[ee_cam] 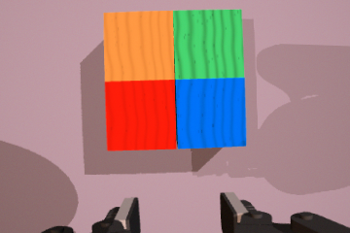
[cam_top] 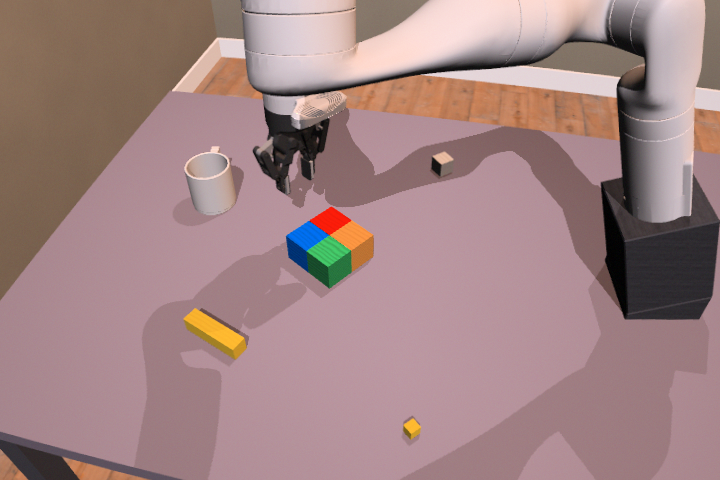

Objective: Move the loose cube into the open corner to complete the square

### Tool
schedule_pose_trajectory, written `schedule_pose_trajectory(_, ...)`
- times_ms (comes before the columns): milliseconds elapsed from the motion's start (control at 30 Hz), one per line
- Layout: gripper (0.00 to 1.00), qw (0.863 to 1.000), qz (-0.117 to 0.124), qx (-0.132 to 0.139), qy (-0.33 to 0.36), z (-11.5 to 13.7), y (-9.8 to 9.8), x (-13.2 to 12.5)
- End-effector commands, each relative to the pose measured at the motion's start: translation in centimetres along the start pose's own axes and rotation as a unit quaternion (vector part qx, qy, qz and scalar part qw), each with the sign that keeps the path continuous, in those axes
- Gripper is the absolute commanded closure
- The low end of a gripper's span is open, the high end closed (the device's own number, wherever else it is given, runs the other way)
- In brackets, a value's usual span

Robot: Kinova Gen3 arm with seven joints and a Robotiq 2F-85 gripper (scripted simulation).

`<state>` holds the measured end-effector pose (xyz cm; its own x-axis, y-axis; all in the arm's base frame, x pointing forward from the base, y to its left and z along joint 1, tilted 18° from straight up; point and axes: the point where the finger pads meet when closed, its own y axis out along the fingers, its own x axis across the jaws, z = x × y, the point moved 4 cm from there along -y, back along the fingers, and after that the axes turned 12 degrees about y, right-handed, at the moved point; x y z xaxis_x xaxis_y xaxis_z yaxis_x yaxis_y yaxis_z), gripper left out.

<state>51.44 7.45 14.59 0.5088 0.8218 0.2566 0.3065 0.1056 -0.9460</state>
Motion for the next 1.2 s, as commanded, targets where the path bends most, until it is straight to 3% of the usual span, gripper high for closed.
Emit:
schedule_pose_trajectory(0,0.47,1.000,0.001,0.004,0.006,0.3,-0.2,-0.1)
schedule_pose_trajectory(700,0.47,1.000,0.002,0.005,0.017,0.5,-0.1,-0.3)
schedule_pose_trajectory(1000,0.47,0.991,0.004,0.011,0.134,1.6,0.1,-1.7)
schedule_pose_trajectory(1067,0.47,0.991,0.004,0.011,0.134,1.6,0.1,-1.7)
schedule_pose_trajectory(1167,0.47,0.979,0.005,0.013,0.202,2.2,0.1,-2.4)
